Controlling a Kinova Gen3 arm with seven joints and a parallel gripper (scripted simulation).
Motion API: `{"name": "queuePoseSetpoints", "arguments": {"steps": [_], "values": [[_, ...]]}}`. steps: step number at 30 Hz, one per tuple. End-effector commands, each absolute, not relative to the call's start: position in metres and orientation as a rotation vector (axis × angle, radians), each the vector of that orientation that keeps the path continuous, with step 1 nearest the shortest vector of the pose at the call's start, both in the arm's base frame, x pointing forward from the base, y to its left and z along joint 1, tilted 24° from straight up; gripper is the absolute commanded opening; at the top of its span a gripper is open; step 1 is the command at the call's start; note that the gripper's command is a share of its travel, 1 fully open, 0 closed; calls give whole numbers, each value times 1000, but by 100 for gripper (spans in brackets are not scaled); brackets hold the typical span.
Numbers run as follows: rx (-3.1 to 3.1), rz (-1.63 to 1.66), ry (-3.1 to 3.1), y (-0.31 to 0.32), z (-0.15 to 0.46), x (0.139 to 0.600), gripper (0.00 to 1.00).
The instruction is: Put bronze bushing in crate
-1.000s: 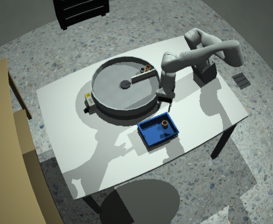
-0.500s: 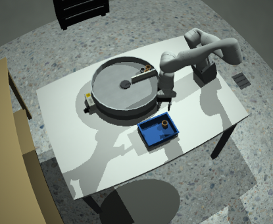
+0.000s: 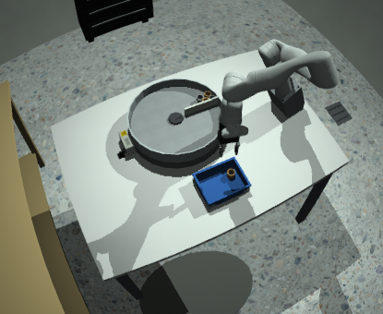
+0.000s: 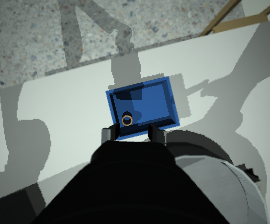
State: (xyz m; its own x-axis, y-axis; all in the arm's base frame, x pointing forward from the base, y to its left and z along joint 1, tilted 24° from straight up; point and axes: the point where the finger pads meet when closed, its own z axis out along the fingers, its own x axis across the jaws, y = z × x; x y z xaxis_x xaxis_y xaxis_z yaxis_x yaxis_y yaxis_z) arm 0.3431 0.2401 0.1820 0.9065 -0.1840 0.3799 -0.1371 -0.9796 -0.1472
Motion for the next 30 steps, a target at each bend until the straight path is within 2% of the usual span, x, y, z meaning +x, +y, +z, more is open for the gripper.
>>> {"name": "queuePoseSetpoints", "arguments": {"steps": [1,13,18,30], "values": [[-2967,-617,88,243,187,346,100],[-2967,-617,88,243,187,346,100],[-3001,-643,-289,245,191,349,100],[-3001,-643,-289,245,191,349,100]]}}
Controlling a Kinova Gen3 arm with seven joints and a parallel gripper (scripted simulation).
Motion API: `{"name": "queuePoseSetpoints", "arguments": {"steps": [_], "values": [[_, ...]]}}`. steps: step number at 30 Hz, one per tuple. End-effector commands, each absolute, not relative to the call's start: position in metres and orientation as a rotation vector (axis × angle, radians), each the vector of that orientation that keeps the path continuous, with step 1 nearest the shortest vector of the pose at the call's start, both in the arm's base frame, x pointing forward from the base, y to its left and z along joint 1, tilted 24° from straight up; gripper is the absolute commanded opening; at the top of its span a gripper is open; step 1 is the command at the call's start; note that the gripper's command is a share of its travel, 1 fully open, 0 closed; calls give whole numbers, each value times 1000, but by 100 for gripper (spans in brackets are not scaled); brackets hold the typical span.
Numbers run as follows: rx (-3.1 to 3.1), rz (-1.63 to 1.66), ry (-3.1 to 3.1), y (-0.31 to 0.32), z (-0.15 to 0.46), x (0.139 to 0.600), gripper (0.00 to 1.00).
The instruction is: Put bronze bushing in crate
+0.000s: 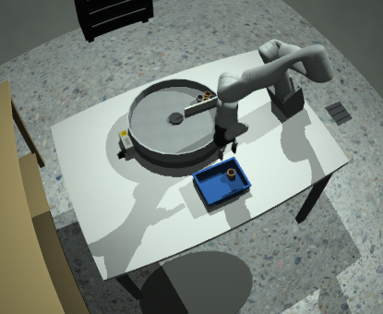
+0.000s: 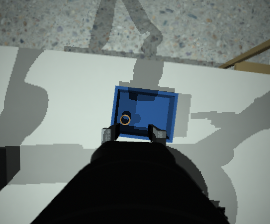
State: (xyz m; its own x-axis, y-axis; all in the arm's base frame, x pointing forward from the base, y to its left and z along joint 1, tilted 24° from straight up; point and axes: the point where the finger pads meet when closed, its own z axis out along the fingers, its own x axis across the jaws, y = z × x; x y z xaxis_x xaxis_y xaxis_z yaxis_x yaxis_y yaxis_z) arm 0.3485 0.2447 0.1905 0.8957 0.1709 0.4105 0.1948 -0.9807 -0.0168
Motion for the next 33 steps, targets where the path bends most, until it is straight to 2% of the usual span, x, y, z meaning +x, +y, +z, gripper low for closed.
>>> {"name": "queuePoseSetpoints", "arguments": {"steps": [1,5,17,22,33], "values": [[-3003,-647,-366,245,192,349,100],[-2990,-660,-675,246,195,351,100],[-2990,-660,-675,246,195,351,100],[-2932,-667,-1062,248,199,354,100],[-2932,-667,-1062,248,199,354,100]]}}
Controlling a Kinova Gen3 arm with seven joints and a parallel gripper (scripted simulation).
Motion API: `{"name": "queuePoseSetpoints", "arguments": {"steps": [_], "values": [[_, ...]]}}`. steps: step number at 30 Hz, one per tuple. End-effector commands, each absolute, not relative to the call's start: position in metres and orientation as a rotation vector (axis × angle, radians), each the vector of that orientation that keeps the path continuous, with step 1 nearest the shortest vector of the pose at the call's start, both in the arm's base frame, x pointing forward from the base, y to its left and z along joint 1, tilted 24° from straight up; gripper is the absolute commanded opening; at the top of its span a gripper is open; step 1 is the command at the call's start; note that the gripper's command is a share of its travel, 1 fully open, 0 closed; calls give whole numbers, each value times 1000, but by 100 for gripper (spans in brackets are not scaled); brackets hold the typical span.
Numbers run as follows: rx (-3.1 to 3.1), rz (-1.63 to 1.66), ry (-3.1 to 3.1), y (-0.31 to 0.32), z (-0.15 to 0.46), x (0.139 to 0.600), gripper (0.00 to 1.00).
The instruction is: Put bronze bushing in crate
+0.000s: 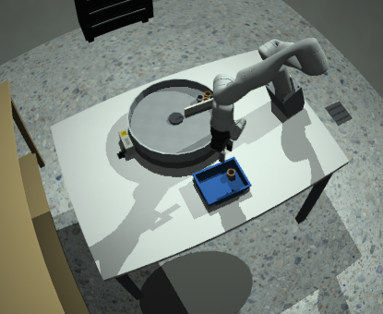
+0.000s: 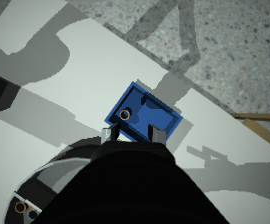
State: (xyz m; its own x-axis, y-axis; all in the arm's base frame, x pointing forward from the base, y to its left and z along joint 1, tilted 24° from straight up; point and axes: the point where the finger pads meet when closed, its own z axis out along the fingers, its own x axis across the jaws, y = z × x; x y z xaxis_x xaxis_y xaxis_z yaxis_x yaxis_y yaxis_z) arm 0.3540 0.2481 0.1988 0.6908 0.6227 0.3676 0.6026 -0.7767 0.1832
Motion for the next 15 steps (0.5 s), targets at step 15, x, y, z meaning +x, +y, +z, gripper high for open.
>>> {"name": "queuePoseSetpoints", "arguments": {"steps": [15], "values": [[2650,623,1358,250,203,357,100]]}}
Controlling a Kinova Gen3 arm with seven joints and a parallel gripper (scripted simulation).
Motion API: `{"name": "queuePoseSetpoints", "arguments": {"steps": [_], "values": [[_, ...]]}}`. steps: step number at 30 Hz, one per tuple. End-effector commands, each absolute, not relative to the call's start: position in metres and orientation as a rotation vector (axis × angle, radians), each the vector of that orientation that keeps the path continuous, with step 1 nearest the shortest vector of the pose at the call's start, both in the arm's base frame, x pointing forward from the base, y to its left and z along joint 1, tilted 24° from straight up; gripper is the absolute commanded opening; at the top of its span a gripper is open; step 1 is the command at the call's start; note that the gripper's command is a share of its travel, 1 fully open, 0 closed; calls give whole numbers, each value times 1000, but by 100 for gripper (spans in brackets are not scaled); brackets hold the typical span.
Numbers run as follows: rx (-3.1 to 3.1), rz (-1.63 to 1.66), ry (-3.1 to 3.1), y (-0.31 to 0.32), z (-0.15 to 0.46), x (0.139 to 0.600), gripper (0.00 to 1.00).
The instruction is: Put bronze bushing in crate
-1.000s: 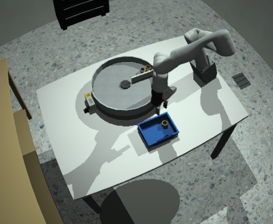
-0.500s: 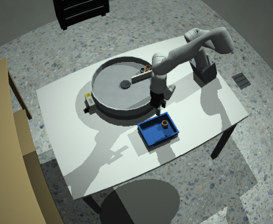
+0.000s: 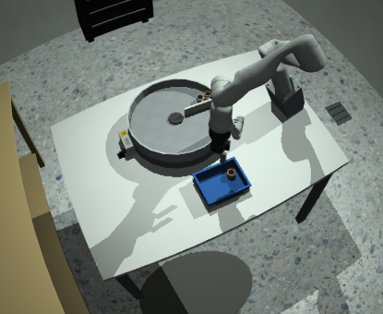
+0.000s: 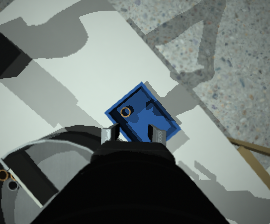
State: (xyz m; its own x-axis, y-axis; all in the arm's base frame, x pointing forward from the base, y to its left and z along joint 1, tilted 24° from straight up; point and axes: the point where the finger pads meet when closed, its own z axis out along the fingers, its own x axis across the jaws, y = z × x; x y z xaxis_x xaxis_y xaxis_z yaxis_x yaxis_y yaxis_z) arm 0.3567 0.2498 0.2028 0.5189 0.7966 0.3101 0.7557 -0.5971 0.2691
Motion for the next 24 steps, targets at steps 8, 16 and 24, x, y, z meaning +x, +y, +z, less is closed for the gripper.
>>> {"name": "queuePoseSetpoints", "arguments": {"steps": [8,16,24], "values": [[2422,590,1654,252,208,360,100],[2422,590,1654,252,208,360,100],[2218,558,1868,253,211,362,100]]}}
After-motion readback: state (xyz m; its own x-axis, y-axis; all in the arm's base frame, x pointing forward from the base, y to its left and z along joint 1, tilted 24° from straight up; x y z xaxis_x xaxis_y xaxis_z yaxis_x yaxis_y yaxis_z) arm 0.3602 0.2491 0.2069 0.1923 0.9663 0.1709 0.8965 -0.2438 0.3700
